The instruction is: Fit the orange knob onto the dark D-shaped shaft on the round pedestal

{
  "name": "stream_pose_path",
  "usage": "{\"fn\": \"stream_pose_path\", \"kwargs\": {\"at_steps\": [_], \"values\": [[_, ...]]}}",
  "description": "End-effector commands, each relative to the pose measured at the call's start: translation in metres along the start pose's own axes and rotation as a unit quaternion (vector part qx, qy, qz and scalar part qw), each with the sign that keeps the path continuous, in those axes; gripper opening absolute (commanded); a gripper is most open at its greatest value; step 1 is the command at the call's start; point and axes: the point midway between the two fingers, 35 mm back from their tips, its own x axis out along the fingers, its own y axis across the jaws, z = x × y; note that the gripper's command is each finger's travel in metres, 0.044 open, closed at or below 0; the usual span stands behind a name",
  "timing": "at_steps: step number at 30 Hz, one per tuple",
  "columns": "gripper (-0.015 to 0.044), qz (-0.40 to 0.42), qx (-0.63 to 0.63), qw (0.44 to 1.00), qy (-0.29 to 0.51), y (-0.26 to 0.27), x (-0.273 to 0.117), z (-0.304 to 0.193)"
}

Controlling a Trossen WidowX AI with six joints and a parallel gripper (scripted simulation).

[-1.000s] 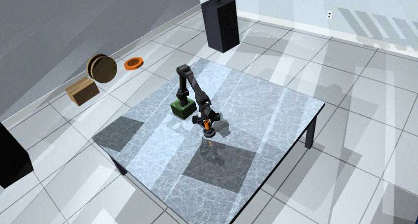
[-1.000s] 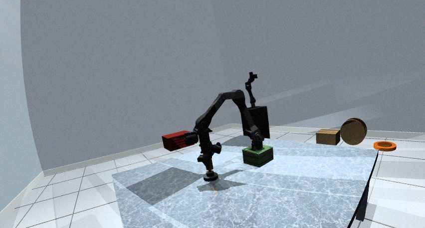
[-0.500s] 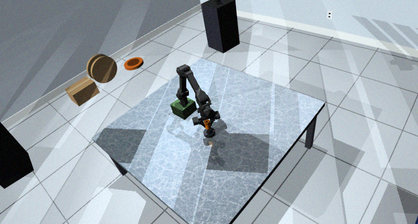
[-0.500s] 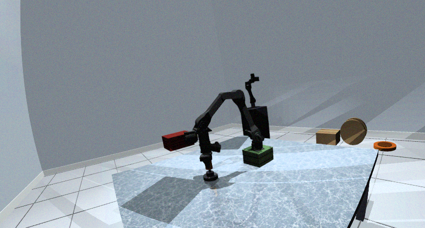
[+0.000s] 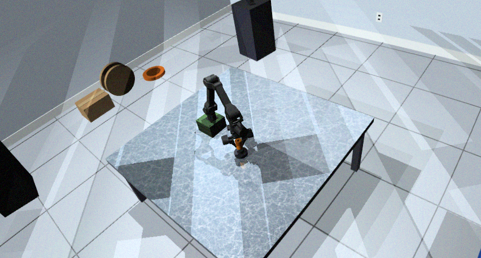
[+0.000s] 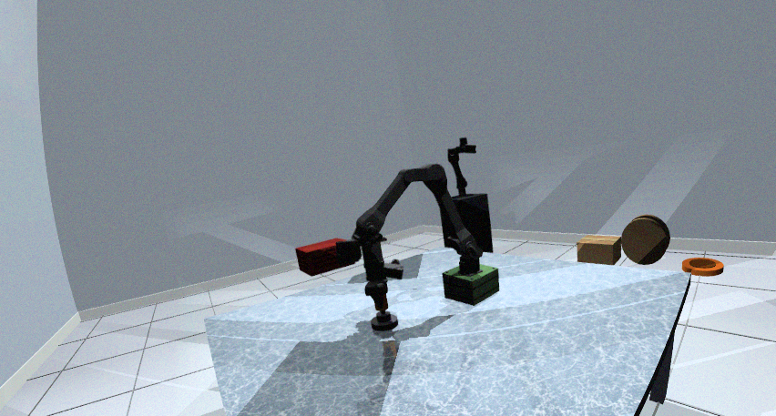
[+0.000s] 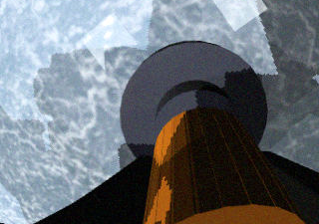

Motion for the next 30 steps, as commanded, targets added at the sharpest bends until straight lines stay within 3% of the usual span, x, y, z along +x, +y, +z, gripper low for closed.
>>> {"fn": "stream_pose_path", "kwargs": {"at_steps": [1, 23, 30], "values": [[0.0, -0.001, -0.003, 1.0, 0.0, -0.0003, 0.0003, 0.0018], [0.0, -0.001, -0.003, 1.0, 0.0, 0.0004, -0.0036, 0.0054], [0.0, -0.001, -0.102, 0.995, 0.0, 0.0005, -0.0055, 0.0052]]}}
